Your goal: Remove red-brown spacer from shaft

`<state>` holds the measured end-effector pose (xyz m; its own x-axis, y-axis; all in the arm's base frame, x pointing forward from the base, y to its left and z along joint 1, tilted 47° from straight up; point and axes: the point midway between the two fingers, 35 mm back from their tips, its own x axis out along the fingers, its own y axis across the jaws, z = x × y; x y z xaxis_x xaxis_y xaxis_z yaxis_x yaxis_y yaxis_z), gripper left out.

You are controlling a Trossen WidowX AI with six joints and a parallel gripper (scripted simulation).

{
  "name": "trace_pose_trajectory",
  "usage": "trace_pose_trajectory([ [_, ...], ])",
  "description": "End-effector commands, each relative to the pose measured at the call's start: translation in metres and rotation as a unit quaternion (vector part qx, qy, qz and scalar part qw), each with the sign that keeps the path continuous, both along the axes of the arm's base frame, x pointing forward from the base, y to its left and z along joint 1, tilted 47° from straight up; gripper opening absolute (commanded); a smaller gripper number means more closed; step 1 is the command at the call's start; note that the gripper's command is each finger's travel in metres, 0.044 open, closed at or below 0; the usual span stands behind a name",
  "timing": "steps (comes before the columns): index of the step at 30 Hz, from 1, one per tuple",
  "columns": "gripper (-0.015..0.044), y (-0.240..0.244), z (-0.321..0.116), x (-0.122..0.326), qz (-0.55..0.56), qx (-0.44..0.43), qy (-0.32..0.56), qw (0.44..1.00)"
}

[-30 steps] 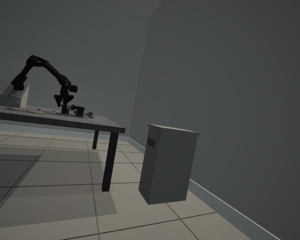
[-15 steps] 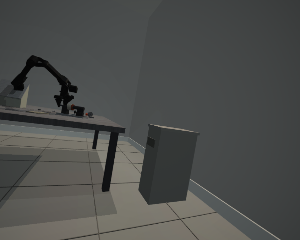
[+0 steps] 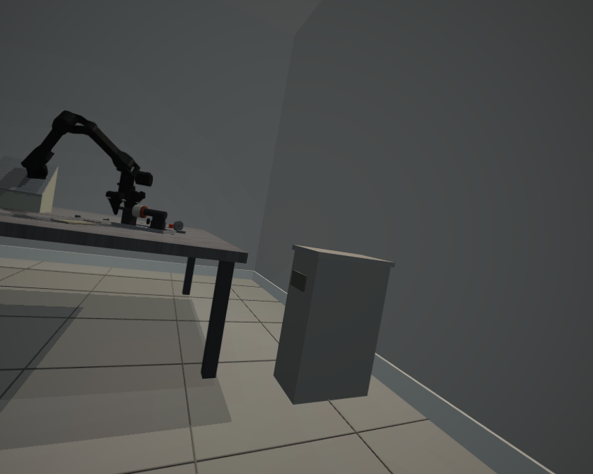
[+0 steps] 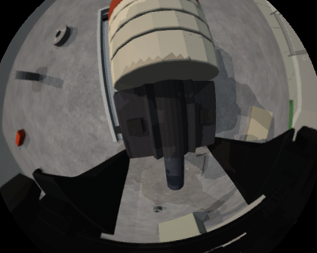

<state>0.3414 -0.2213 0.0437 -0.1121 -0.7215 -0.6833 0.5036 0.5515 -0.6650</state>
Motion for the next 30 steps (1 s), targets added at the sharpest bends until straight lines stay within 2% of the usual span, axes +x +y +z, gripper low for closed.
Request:
trace_pose_trajectory([
  [1, 0.044, -0.0002, -0.0018, -0.0004, 0.002, 0.002, 0.002, 1.0],
  [18, 0.044, 0.0004, -0.003, 0.0002, 0.002, 0.002, 0.002, 1.0],
  [30, 0.0125, -0.0003, -0.0014, -0.0004, 0.0, 0.0, 0.001, 1.0],
])
